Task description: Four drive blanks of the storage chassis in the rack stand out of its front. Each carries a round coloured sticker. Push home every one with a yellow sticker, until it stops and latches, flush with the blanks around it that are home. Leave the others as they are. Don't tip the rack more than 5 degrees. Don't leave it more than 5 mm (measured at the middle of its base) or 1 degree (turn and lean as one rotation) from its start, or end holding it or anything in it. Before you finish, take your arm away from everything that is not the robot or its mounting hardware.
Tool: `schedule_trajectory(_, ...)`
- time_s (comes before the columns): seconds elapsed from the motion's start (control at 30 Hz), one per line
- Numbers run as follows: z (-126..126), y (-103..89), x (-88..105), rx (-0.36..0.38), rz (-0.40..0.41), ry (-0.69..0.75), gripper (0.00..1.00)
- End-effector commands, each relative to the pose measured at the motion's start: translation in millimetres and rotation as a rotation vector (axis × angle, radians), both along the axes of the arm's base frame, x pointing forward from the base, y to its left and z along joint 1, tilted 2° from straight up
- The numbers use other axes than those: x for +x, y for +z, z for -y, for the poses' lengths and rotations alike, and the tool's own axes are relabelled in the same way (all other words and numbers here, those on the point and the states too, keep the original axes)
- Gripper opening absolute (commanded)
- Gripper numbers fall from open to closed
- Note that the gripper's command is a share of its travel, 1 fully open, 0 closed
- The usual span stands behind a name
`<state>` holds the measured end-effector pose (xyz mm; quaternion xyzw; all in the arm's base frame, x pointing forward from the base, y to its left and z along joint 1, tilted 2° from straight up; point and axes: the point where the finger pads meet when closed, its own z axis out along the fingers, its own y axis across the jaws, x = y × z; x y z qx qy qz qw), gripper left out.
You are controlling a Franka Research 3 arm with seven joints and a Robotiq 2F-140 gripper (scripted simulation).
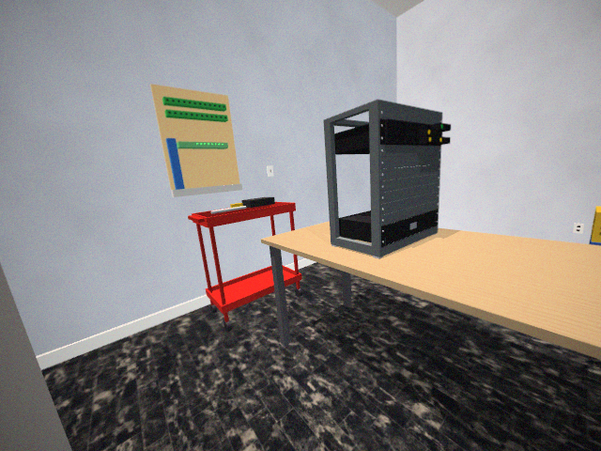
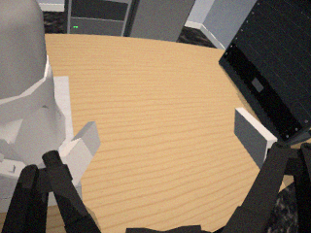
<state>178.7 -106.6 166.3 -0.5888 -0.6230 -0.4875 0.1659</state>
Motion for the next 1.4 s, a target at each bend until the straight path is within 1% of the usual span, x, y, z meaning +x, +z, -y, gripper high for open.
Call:
schedule_trajectory(0.0, 2, -4.3, -1.2, -0.031, 0.019, 0.024, 1.00)
schedule_trajectory(0.47, 13, -18.8, -2.6, -0.147, 0.061, 0.102, 1.00)
schedule_trajectory(0.53, 13, -18.8, -2.6, -0.147, 0.061, 0.102, 1.00)
schedule_trajectory(1.03, 35, -37.7, -3.9, -0.323, 0.125, 0.237, 1.00)
schedule_trajectory(1.1, 35, -37.7, -3.9, -0.323, 0.125, 0.237, 1.00)
schedule_trajectory(1.37, 51, -47.7, -3.8, -0.437, 0.167, 0.337, 1.00)
